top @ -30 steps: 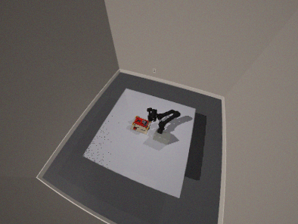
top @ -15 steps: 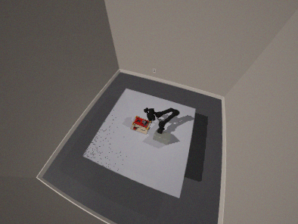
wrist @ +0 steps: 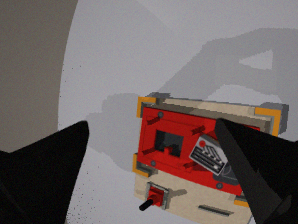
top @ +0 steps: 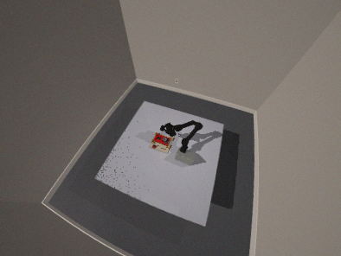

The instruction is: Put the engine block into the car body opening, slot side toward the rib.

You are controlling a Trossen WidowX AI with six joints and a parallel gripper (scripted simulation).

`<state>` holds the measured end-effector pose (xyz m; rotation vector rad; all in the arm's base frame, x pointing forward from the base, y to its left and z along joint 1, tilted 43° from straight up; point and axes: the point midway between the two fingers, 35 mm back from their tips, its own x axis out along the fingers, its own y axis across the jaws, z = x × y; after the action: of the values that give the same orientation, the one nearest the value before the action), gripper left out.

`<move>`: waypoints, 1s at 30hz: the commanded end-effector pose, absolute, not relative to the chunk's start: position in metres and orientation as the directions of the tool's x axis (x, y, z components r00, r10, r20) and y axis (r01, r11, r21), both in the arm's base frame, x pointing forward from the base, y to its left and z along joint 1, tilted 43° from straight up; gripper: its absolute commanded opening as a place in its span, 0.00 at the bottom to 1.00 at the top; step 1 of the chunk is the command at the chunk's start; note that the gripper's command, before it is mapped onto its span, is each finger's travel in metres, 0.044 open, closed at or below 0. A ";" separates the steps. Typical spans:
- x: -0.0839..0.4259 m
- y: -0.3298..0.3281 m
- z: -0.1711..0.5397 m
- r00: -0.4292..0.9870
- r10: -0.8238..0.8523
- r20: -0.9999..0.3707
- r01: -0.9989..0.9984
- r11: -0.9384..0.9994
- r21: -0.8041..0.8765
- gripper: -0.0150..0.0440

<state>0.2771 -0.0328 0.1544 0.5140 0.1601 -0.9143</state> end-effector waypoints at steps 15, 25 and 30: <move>0.290 -0.029 0.125 0.434 -0.695 -0.573 0.770 0.617 -0.164 1.00; 0.288 -0.030 0.113 0.277 -0.692 -0.667 0.634 0.653 -0.415 1.00; 0.286 -0.031 0.108 0.186 -0.689 -0.701 0.540 0.667 -0.513 1.00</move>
<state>0.2848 -0.0318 0.1108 -0.1151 0.9981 -0.8865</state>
